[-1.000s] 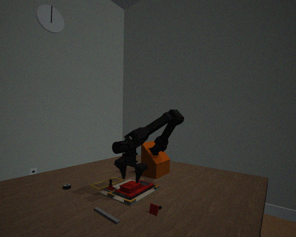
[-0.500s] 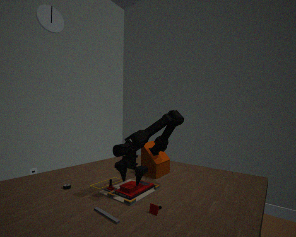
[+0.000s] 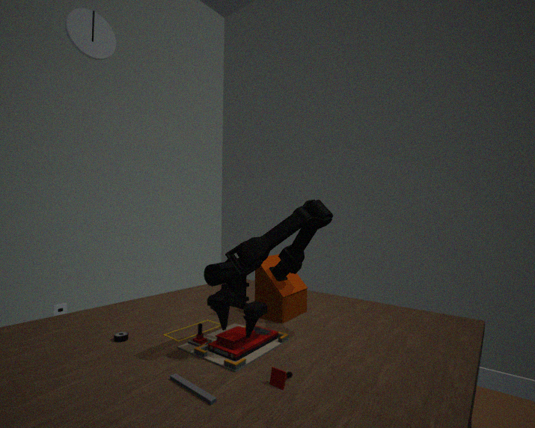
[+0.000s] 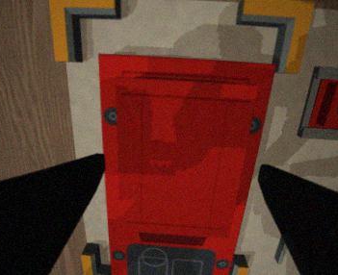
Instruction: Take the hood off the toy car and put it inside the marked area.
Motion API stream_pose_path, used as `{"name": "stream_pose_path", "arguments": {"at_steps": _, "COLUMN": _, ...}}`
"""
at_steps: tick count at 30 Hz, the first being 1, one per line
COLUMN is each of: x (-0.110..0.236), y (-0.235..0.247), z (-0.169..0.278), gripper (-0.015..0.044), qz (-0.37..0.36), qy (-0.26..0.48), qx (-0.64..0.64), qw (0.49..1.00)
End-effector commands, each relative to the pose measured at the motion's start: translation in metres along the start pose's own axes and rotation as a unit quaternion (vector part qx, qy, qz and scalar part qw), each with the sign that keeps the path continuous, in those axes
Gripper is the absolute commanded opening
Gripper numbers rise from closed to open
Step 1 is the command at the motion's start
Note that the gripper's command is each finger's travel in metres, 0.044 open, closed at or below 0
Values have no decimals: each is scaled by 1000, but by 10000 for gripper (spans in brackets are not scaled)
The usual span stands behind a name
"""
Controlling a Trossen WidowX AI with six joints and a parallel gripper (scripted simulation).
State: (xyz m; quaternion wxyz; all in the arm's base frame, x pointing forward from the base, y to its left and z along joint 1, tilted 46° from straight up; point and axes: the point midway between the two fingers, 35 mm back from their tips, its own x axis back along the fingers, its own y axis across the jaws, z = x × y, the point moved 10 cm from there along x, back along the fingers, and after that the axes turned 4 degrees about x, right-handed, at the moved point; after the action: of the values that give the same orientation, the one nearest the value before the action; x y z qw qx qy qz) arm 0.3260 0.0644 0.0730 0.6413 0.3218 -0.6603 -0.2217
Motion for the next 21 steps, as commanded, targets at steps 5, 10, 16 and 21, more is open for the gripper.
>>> {"name": "stream_pose_path", "arguments": {"at_steps": 5, "x": -5, "y": 0, "z": 0, "gripper": 440, "qz": -3, "qy": 1, "qx": -2, "qw": 1000}}
{"name": "stream_pose_path", "arguments": {"at_steps": 10, "x": -7, "y": 0, "z": 0, "gripper": 440, "qz": -3, "qy": 1, "qx": -2, "qw": 1000}}
{"name": "stream_pose_path", "arguments": {"at_steps": 16, "x": -10, "y": 0, "z": 0, "gripper": 440, "qz": -3, "qy": 1, "qx": -2, "qw": 1000}}
{"name": "stream_pose_path", "arguments": {"at_steps": 21, "x": -13, "y": 0, "z": 1, "gripper": 440, "qz": -3, "qy": 1, "qx": -2, "qw": 1000}}
